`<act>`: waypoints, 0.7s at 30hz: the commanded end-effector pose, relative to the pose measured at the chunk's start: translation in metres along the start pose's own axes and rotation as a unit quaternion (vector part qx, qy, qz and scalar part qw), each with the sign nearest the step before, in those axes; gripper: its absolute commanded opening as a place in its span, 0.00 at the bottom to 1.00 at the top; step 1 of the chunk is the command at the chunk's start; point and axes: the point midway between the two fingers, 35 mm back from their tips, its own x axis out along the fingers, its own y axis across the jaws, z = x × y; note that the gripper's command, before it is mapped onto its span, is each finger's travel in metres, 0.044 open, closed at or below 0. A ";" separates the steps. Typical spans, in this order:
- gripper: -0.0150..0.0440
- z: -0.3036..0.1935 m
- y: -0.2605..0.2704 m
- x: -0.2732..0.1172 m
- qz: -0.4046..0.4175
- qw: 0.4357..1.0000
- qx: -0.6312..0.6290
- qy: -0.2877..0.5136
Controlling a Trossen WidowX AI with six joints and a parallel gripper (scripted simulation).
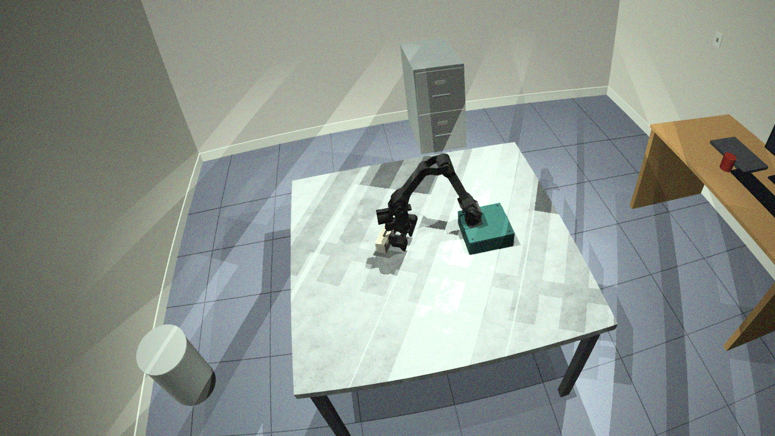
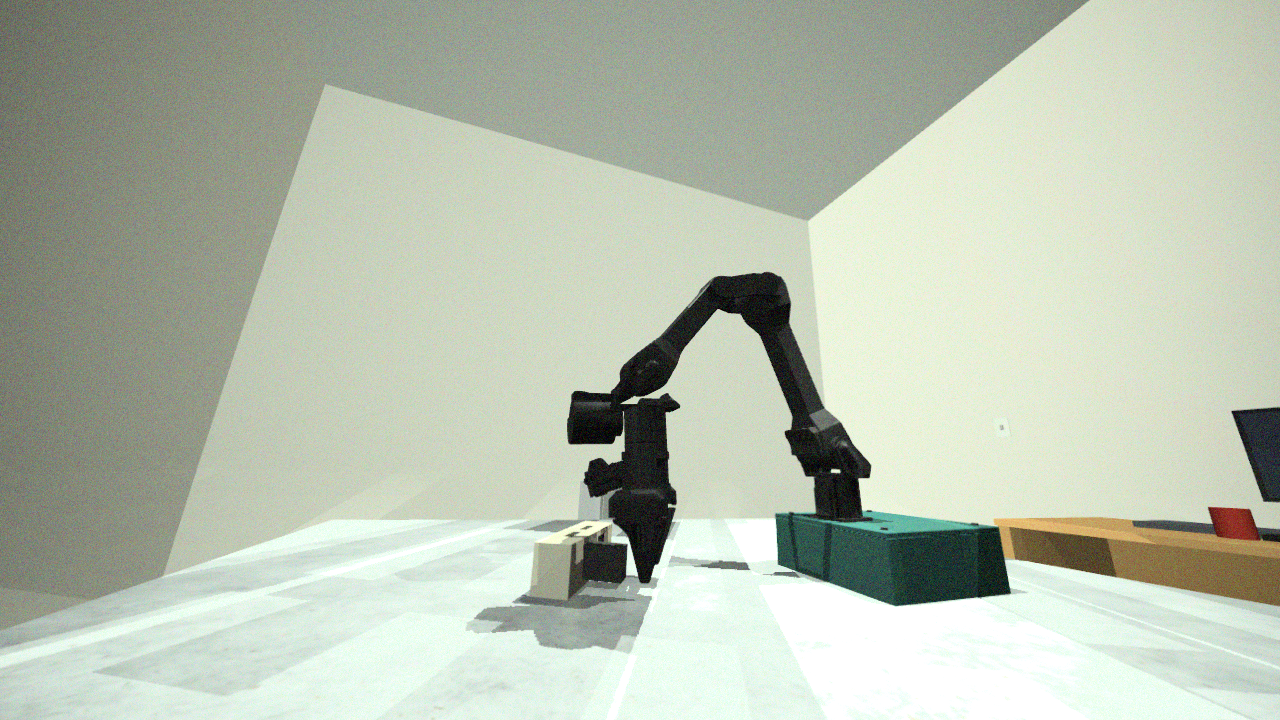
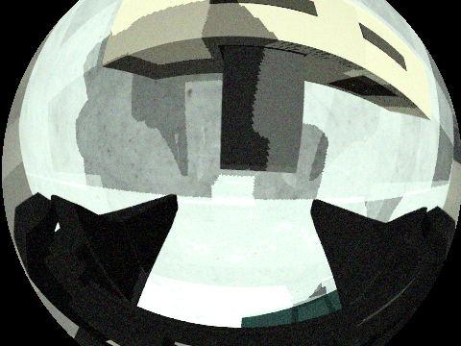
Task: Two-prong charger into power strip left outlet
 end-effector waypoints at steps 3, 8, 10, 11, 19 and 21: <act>1.00 -0.007 -0.001 0.001 0.000 1.000 0.003 0.000; 1.00 -0.008 0.000 0.000 -0.002 1.000 0.000 -0.005; 1.00 -0.005 0.000 -0.010 -0.011 0.999 0.005 -0.047; 1.00 -0.002 0.000 -0.018 -0.016 0.997 0.009 -0.081; 1.00 0.005 -0.001 -0.077 -0.016 0.953 0.065 -0.296; 1.00 0.005 -0.001 -0.077 -0.016 0.953 0.065 -0.296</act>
